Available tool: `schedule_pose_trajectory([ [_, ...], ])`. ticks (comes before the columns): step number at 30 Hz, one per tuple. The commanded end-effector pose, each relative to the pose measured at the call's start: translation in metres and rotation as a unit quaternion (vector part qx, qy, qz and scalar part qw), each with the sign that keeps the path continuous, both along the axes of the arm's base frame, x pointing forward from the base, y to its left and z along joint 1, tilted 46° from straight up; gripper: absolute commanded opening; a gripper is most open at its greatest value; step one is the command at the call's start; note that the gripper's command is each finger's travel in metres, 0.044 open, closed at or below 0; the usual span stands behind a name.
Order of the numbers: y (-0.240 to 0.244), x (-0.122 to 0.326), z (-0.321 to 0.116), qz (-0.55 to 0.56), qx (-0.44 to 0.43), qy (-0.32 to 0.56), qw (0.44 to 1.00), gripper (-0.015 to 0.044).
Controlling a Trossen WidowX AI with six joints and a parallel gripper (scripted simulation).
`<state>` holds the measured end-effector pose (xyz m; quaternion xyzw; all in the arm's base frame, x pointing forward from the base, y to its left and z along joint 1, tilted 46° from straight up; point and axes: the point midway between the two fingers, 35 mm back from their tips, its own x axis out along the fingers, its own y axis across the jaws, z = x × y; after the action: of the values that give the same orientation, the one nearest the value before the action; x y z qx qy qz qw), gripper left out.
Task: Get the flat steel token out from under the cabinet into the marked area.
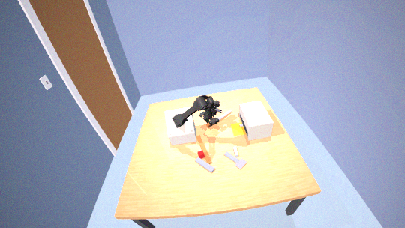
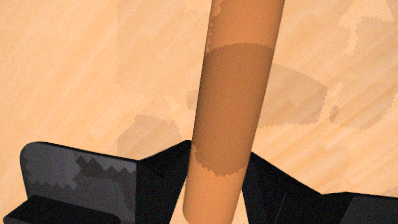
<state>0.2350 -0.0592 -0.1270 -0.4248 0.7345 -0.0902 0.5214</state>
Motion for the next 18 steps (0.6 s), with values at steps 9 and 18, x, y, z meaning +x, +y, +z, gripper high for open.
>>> schedule_pose_trajectory([
  [9,0.015,0.003,-0.01,0.004,0.006,-0.005,1.0,0.0],
  [18,0.022,0.002,-0.018,0.004,0.006,-0.005,1.0,0.0],
])
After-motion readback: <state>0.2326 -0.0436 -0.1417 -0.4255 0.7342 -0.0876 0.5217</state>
